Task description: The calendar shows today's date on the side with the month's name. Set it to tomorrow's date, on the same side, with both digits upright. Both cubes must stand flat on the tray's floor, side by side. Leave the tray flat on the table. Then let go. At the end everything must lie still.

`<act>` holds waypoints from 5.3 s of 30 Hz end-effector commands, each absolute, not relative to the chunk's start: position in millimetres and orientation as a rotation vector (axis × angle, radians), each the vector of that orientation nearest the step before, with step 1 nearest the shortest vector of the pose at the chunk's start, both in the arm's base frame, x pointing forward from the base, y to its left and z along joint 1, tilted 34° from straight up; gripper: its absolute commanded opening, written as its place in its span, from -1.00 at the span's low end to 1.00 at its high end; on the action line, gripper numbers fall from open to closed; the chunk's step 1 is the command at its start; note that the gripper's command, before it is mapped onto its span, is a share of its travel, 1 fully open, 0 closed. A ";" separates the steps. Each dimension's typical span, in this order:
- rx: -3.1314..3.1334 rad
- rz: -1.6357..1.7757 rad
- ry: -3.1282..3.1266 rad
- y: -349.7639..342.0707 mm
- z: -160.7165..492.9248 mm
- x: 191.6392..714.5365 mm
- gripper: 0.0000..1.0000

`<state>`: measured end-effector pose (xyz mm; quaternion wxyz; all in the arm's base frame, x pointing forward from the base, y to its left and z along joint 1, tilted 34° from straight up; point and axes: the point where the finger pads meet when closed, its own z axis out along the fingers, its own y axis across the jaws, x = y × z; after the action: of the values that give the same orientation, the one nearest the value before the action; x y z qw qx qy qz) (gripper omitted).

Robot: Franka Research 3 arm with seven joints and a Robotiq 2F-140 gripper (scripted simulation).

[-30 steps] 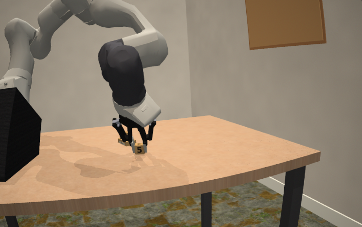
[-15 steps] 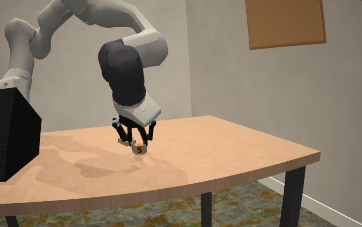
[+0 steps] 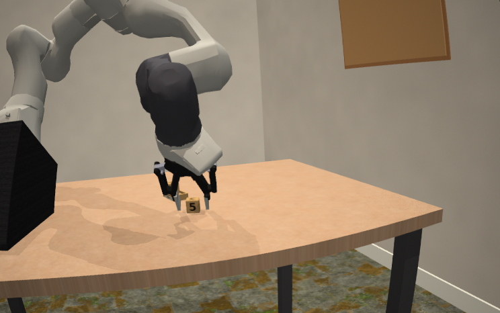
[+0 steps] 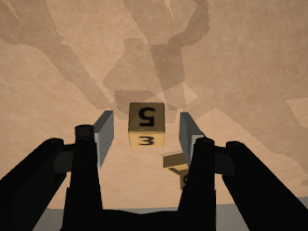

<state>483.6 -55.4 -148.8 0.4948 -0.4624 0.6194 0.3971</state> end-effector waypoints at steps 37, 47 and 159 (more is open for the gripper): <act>-1.123 0.957 1.498 -79.3 -112.1 479.6 -0.17; -1.123 0.957 1.498 -92.1 -92.6 476.8 -0.17; -1.605 0.517 2.100 -88.5 -64.8 476.8 -0.42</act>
<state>478.2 -88.8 -65.0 0.2237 -0.5817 0.7597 0.1855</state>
